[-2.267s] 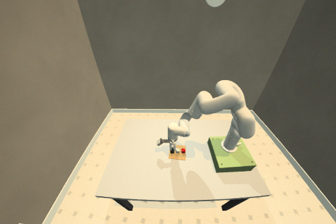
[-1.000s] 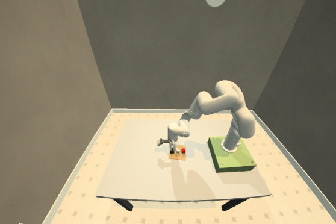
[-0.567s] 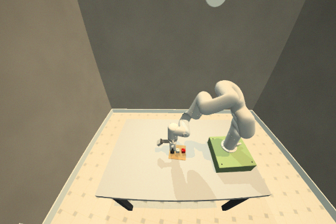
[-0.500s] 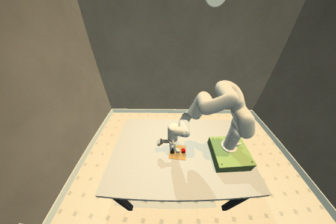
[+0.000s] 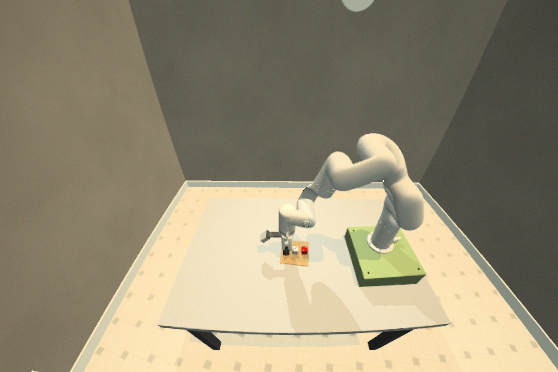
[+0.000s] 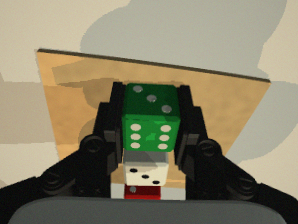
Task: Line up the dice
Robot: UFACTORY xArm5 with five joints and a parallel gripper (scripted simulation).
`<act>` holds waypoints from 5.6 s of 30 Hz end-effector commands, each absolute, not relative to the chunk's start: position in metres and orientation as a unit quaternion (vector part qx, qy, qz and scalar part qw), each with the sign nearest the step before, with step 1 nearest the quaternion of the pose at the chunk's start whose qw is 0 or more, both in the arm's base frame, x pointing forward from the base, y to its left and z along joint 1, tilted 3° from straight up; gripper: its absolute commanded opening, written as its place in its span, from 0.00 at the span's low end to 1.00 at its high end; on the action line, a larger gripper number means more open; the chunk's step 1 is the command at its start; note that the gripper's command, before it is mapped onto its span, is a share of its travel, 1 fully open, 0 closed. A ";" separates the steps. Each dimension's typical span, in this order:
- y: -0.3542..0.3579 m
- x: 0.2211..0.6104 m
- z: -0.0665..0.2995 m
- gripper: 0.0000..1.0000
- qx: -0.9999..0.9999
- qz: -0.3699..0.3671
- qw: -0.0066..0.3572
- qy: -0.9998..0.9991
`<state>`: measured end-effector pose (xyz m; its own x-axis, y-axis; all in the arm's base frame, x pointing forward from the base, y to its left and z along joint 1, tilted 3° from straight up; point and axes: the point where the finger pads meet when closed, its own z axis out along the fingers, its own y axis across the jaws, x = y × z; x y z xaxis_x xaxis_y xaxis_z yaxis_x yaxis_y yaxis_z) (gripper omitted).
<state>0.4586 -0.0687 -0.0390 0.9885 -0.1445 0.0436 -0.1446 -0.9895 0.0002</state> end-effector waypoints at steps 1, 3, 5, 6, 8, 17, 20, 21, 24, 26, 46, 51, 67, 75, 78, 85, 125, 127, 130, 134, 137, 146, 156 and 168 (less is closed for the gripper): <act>-0.069 0.460 -0.038 0.27 0.997 0.023 0.002 -0.072; -0.069 0.460 -0.038 0.27 0.997 0.023 0.002 -0.072; -0.069 0.460 -0.038 0.27 0.997 0.023 0.002 -0.072; -0.069 0.460 -0.038 0.27 0.997 0.023 0.002 -0.072; -0.069 0.460 -0.038 0.27 0.997 0.023 0.002 -0.072; -0.069 0.460 -0.038 0.35 0.997 0.023 0.002 -0.072; -0.069 0.460 -0.038 0.39 0.997 0.023 0.002 -0.072; -0.069 0.460 -0.038 0.39 0.997 0.023 0.002 -0.072; -0.069 0.460 -0.038 0.43 0.997 0.023 0.002 -0.072; -0.069 0.460 -0.038 0.47 0.997 0.023 0.002 -0.072; -0.069 0.459 -0.016 0.47 0.997 0.024 0.002 -0.072; -0.069 0.458 0.000 0.47 0.997 0.024 0.002 -0.072; -0.068 0.456 0.051 0.47 0.997 0.024 0.002 -0.072; -0.068 0.456 0.052 1.00 0.997 0.024 0.002 -0.072; -0.068 0.456 0.052 1.00 0.997 0.024 0.002 -0.072; -0.068 0.456 0.052 1.00 0.997 0.024 0.002 -0.072; -0.068 0.452 0.134 1.00 0.997 0.024 0.002 -0.072; -0.068 0.452 0.134 1.00 0.997 0.024 0.002 -0.072; -0.068 0.452 0.134 1.00 0.997 0.024 0.002 -0.072; -0.068 0.452 0.134 1.00 0.997 0.024 0.002 -0.072; -0.068 0.452 0.134 1.00 0.997 0.024 0.002 -0.072; -0.068 0.452 0.134 1.00 0.997 0.024 0.002 -0.072; -0.068 0.452 0.134 1.00 0.997 0.024 0.002 -0.072; -0.068 0.452 0.134 1.00 0.997 0.024 0.002 -0.072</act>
<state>0.4507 -0.0674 0.1329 0.9886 -0.1445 0.0433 -0.1446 -0.9895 0.0002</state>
